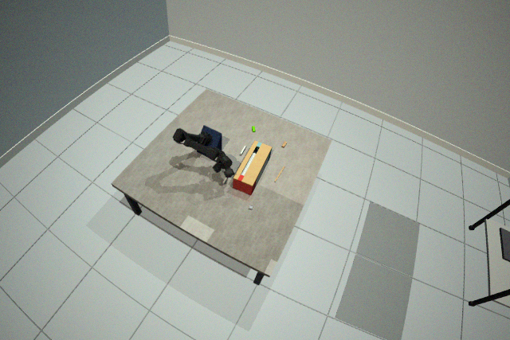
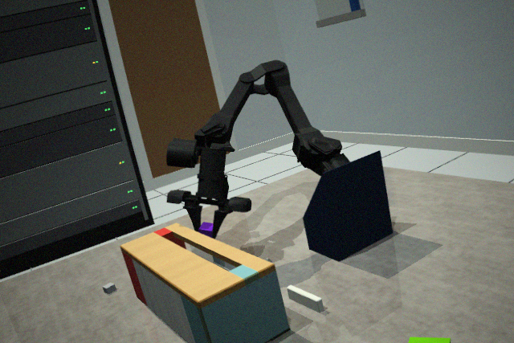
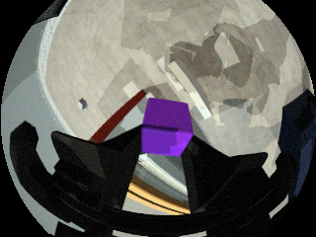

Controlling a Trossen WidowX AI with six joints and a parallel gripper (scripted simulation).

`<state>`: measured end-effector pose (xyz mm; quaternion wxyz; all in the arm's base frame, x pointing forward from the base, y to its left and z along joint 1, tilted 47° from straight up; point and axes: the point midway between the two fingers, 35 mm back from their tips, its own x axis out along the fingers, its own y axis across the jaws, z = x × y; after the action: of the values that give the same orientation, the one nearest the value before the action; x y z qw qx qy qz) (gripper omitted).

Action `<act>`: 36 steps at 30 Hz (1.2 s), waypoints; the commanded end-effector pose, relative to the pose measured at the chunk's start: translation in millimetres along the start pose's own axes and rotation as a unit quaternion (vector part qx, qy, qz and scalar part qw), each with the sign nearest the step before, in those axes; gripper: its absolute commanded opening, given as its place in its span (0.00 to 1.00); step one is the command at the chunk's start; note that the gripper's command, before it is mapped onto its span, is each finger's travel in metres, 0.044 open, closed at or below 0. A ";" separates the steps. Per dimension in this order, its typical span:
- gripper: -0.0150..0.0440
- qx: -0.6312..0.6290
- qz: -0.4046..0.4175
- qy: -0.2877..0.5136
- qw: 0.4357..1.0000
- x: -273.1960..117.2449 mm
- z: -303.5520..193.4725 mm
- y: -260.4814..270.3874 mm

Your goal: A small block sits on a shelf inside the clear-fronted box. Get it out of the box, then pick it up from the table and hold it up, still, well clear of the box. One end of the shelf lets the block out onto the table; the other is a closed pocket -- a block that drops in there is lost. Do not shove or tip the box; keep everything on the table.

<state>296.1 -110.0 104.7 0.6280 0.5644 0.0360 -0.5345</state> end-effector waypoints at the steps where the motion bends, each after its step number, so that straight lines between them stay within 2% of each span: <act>1: 0.25 -0.074 -0.001 -0.002 0.997 -3.7 -2.6 -2.6; 9: 0.25 -0.235 -0.005 -0.007 0.972 -10.3 -6.0 -7.9; 18: 0.25 -0.410 -0.011 -0.013 0.912 -17.9 -9.2 -13.6; 27: 0.25 -0.571 -0.017 -0.017 0.821 -25.5 -11.6 -19.0; 36: 0.25 -0.712 -0.023 -0.022 0.701 -33.1 -13.5 -23.9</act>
<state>274.2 -77.1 104.8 0.8325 -0.0173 0.3866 -0.3964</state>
